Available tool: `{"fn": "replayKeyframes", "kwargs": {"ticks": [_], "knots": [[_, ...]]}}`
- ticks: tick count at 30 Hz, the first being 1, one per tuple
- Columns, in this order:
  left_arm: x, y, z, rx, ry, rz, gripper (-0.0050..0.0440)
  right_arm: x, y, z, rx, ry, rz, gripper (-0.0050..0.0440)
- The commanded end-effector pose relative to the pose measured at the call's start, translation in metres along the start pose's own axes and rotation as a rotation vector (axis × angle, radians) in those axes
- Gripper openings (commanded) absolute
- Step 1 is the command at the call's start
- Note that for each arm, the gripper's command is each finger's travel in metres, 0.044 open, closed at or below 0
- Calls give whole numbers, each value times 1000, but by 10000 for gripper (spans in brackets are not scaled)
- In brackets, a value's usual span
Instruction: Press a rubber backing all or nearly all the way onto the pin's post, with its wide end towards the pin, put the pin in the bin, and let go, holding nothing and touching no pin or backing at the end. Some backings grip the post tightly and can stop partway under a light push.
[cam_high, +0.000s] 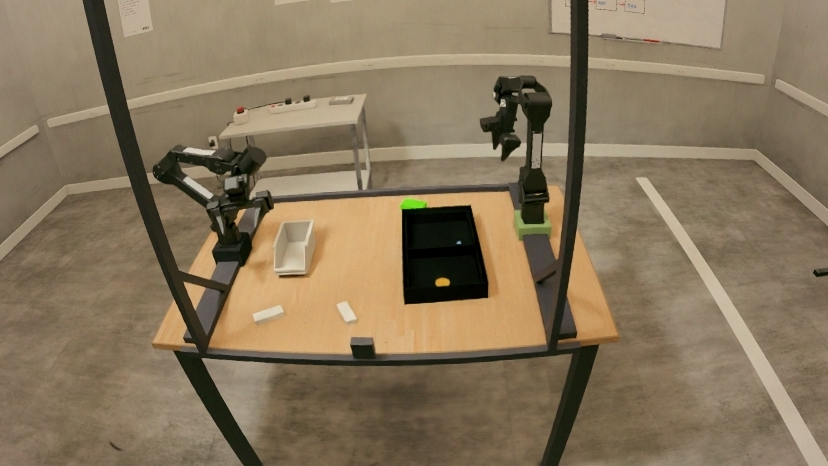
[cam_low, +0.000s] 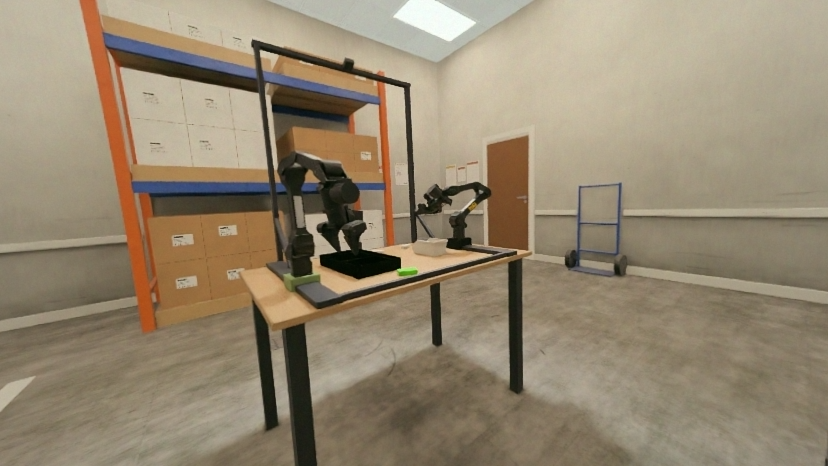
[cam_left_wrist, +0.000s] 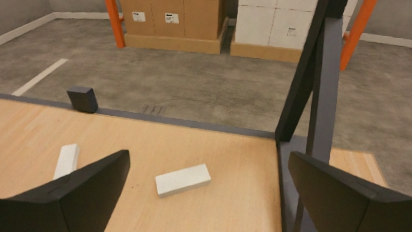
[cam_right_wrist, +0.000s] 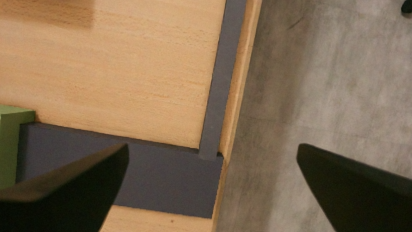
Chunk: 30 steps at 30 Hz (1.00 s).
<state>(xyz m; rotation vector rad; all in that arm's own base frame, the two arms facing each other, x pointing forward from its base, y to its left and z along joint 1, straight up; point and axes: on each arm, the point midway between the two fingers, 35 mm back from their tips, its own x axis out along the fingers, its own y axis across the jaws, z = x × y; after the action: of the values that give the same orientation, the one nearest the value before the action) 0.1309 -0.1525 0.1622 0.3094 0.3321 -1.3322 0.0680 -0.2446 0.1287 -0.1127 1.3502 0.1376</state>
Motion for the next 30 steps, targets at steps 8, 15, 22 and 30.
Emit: {"fn": "replayKeyframes", "kwargs": {"ticks": [8, 15, 22, 30], "knots": [[-1, 1, 4, 10, -5, 5, 440, -4, -2, 1, -4, 0, -17, 440], [-1, 1, 4, 10, -5, 5, 440, -4, -2, 1, -4, 0, -17, 440], [-3, 10, 10, -2, 12, 36, 440, -2, 7, 5, -9, -4, -14, 440], [-16, 88, 37, -180, 146, 321, 440, 8, 58, 37, -71, -23, 10, 440]]}}
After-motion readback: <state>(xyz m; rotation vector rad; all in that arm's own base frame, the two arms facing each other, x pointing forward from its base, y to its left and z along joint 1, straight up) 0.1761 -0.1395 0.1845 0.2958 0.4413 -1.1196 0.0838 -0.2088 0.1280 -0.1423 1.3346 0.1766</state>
